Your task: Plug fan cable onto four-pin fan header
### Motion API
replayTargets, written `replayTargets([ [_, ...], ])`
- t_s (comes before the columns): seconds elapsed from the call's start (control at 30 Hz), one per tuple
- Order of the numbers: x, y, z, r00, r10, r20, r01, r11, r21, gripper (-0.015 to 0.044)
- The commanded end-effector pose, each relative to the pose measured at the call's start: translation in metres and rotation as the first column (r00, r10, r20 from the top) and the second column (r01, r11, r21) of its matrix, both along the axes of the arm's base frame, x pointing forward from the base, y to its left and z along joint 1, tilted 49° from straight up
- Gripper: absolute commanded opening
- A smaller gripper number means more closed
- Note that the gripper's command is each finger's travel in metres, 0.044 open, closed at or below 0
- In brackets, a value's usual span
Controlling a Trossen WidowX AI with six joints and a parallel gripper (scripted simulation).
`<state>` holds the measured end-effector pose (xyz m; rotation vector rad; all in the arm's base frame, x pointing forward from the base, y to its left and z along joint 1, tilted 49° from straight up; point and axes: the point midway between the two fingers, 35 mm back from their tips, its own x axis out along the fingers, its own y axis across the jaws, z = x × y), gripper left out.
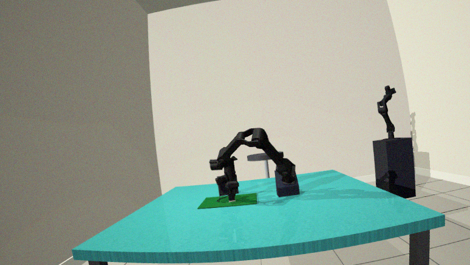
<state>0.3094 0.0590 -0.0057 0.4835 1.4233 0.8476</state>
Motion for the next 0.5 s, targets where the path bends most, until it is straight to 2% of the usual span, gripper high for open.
replayTargets([
  [0.0,0.002,-0.009,0.007,1.000,0.000,0.001,0.000,1.000,-0.002,0.0260],
  [0.1,0.004,-0.039,0.034,1.000,0.000,-0.001,0.000,1.000,-0.003,0.0260],
  [0.27,0.002,-0.042,0.036,1.000,0.000,-0.001,0.000,1.000,-0.003,0.0260],
  [0.47,-0.061,-0.052,0.039,1.000,-0.001,-0.004,0.001,1.000,-0.007,0.0260],
])
